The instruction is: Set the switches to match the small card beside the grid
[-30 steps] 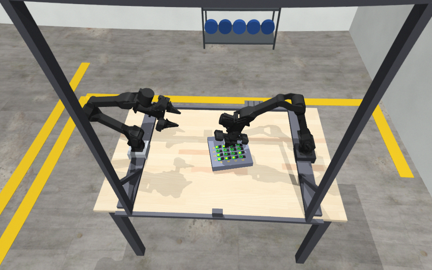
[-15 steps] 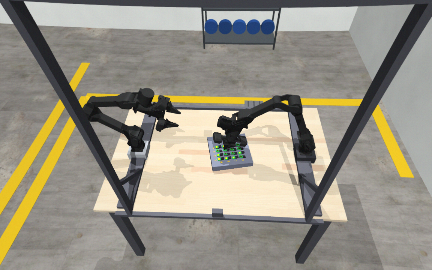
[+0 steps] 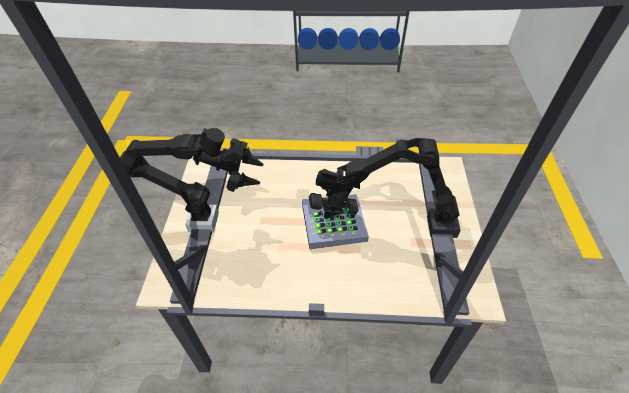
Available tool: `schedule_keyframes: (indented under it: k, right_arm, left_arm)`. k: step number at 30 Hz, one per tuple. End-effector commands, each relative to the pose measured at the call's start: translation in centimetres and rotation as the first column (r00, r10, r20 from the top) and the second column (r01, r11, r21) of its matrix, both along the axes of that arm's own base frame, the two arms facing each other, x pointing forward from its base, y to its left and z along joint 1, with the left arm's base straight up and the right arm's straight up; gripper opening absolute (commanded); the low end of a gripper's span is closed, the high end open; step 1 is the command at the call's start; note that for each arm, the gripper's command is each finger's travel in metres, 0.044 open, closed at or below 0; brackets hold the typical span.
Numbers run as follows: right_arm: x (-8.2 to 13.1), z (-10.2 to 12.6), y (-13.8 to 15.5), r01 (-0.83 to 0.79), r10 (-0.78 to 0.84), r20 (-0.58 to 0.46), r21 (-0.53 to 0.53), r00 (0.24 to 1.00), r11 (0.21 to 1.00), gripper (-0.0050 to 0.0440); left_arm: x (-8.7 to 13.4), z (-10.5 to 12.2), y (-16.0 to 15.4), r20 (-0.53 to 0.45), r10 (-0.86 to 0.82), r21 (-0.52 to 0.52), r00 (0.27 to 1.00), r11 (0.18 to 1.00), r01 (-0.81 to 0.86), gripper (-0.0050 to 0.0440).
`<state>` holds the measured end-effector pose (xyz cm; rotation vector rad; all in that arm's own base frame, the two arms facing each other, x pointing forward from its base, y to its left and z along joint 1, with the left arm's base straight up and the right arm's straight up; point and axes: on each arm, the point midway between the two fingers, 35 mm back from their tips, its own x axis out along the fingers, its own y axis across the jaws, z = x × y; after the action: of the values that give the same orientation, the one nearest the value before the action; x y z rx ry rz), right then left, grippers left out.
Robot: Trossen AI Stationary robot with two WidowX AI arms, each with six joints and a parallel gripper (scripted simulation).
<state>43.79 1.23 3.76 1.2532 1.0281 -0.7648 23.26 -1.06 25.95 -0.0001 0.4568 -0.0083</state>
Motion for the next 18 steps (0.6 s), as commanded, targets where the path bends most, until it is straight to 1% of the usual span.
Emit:
schedule_keyframes:
  k: [1, 6, 17, 18]
  right_arm:
    - [-0.12, -0.37, 0.0, -0.001, 0.001, 0.004, 0.002, 1.0, 1.0, -0.005]
    - [-0.29, -0.86, -0.04, -0.002, 0.002, 0.004, 0.002, 1.0, 1.0, -0.005]
    - [-0.32, -0.87, 0.01, -0.003, 0.003, 0.003, 0.002, 1.0, 1.0, -0.005]
    - [0.05, -0.41, 0.02, -0.003, 0.003, 0.011, 0.002, 1.0, 1.0, -0.005]
  left_arm:
    - [-0.09, 0.57, 0.12, 0.015, 0.006, 0.001, 1.0, 1.0, -0.006, 0.04]
    - [-0.09, 0.57, 0.12, 0.015, 0.006, 0.001, 1.0, 1.0, -0.006, 0.04]
    - [-0.09, 0.57, 0.12, 0.015, 0.006, 0.001, 1.0, 1.0, -0.006, 0.04]
    - [-0.09, 0.57, 0.12, 0.015, 0.006, 0.001, 1.0, 1.0, -0.006, 0.04]
